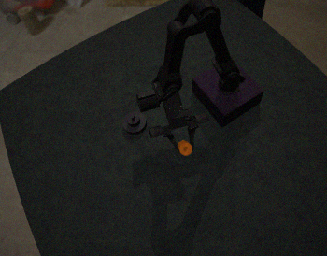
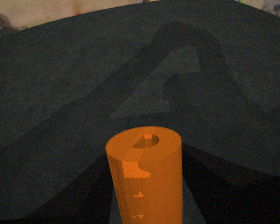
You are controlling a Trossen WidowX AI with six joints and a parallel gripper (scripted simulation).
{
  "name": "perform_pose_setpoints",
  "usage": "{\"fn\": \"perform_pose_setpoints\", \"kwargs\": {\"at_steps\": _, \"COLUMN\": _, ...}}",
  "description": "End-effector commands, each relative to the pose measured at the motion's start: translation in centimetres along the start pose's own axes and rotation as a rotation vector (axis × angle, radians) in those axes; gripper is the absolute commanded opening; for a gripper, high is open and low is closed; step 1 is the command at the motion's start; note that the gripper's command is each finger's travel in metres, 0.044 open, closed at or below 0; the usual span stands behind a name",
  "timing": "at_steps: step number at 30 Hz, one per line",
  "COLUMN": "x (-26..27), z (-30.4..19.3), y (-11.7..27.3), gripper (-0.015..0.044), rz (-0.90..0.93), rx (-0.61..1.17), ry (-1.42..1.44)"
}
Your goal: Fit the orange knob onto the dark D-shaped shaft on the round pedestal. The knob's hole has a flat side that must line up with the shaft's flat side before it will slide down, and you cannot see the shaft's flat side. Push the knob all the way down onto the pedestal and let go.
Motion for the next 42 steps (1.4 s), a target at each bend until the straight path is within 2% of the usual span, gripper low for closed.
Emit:
{"fn": "perform_pose_setpoints", "kwargs": {"at_steps": 1, "x": 0.0, "z": -0.6, "y": 0.3, "gripper": 0.0179, "rz": 0.012, "rx": -0.064, "ry": 0.000}}
{"fn": "perform_pose_setpoints", "kwargs": {"at_steps": 8, "x": -0.1, "z": -1.7, "y": 0.7, "gripper": 0.0179, "rz": 0.030, "rx": -0.183, "ry": 0.000}}
{"fn": "perform_pose_setpoints", "kwargs": {"at_steps": 22, "x": -0.2, "z": -1.7, "y": 1.5, "gripper": 0.0179, "rz": 0.021, "rx": -0.140, "ry": 0.000}}
{"fn": "perform_pose_setpoints", "kwargs": {"at_steps": 25, "x": 0.0, "z": -1.7, "y": 1.3, "gripper": 0.0258, "rz": 0.023, "rx": -0.141, "ry": -0.008}}
{"fn": "perform_pose_setpoints", "kwargs": {"at_steps": 42, "x": 0.0, "z": -1.7, "y": 1.3, "gripper": 0.0260, "rz": 0.023, "rx": -0.141, "ry": -0.008}}
Point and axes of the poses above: the point midway between the two fingers, 35 mm back from their tips, its own y axis back along the fingers, its own x axis across the jaws, z = x × y, the point moved 4 cm from there along y, back along the fingers, and after that the axes turned 8 degrees about -y, right-handed, at the moved point
